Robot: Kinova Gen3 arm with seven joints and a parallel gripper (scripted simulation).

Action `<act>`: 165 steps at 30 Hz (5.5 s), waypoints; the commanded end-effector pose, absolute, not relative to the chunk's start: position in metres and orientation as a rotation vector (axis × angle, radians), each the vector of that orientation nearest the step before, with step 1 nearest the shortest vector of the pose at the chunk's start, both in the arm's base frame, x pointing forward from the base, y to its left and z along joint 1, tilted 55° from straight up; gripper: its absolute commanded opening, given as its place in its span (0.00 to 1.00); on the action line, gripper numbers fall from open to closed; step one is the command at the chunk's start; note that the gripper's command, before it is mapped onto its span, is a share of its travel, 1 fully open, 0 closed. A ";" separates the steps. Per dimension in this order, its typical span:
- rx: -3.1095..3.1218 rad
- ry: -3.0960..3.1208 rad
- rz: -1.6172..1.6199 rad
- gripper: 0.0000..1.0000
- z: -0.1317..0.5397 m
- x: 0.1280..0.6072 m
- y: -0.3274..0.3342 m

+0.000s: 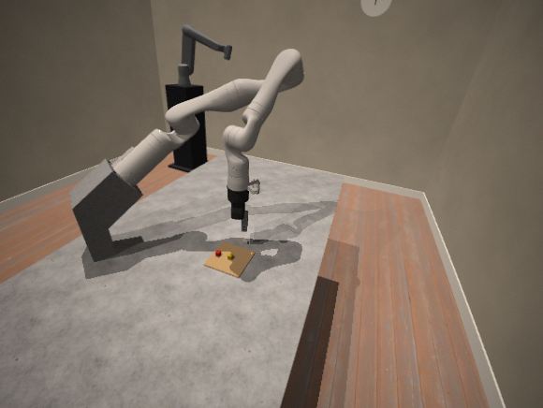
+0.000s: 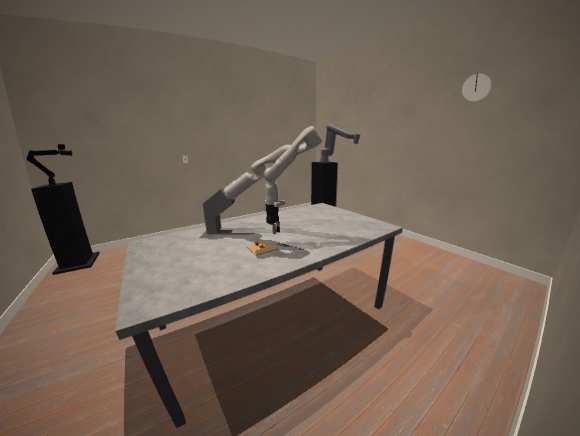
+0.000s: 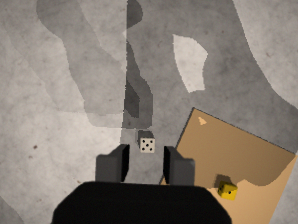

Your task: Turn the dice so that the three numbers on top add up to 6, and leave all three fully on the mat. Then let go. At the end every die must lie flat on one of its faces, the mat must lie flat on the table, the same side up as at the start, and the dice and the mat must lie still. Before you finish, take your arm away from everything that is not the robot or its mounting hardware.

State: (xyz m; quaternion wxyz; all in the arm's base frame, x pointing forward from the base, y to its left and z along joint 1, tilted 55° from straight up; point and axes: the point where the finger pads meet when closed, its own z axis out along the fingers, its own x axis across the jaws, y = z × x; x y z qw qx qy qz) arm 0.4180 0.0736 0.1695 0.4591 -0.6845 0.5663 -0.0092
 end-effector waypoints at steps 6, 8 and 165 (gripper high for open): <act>-1.685 1.395 -0.023 0.64 0.168 0.419 0.075; -1.685 1.395 -0.023 0.64 0.167 0.420 0.076; -1.685 1.395 -0.023 0.34 0.129 0.456 0.117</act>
